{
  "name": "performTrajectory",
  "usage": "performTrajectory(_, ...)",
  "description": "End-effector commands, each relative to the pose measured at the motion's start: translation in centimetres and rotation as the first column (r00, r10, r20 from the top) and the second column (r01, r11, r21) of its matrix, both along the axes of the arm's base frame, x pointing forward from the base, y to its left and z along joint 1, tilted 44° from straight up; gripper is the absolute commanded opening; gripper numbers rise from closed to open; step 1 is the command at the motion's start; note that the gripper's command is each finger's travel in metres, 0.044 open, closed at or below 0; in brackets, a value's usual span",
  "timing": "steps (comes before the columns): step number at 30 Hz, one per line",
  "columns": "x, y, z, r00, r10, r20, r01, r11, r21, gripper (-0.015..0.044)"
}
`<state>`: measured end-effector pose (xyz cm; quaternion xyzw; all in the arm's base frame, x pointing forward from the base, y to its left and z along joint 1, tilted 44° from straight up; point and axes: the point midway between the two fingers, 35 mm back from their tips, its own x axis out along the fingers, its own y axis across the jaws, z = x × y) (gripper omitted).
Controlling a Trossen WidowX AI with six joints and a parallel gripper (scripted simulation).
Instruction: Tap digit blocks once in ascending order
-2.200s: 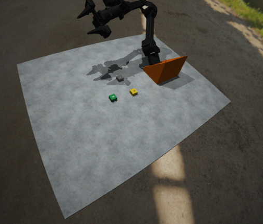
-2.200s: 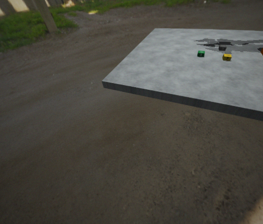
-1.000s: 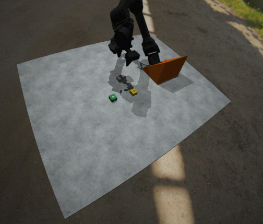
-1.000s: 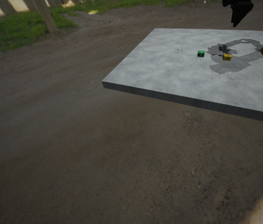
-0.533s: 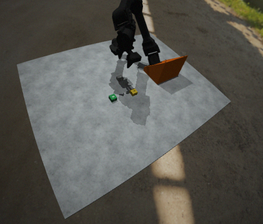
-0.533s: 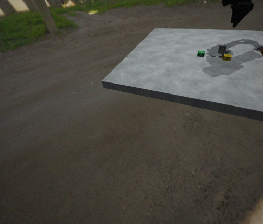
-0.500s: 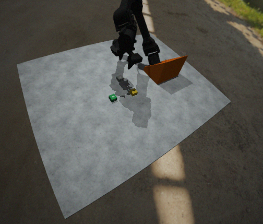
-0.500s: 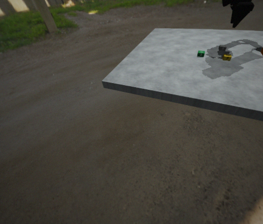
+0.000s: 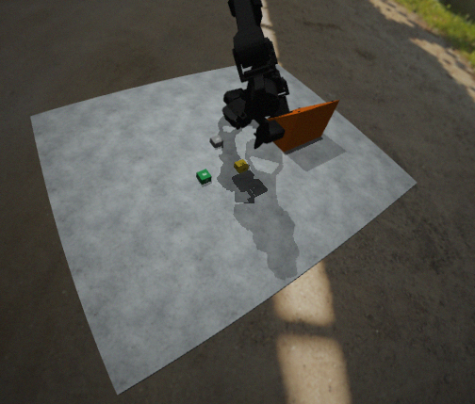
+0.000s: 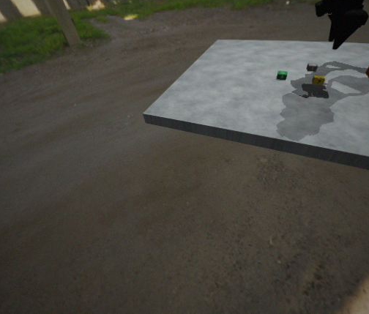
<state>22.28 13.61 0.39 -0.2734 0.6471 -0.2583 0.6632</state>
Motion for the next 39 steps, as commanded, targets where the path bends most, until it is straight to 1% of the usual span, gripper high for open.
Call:
performTrajectory(1,0.1,0.3,-0.1,1.000,-0.007,0.005,0.007,1.000,0.010,0.0400)
performTrajectory(14,0.3,0.3,-0.1,1.000,-0.007,0.005,0.007,1.000,0.011,0.0400)
performTrajectory(16,2.0,0.5,0.2,1.000,-0.007,0.006,0.007,1.000,0.015,0.0400)
performTrajectory(19,5.9,0.4,0.7,1.000,-0.008,0.009,0.007,1.000,0.018,0.0400)
performTrajectory(22,9.7,-0.4,1.4,1.000,-0.007,0.011,0.007,1.000,0.014,0.0400)
performTrajectory(24,11.3,-1.0,1.7,1.000,-0.007,0.011,0.007,1.000,0.010,0.0400)
performTrajectory(39,11.5,-1.0,1.7,1.000,-0.007,0.011,0.007,1.000,0.009,0.0400)
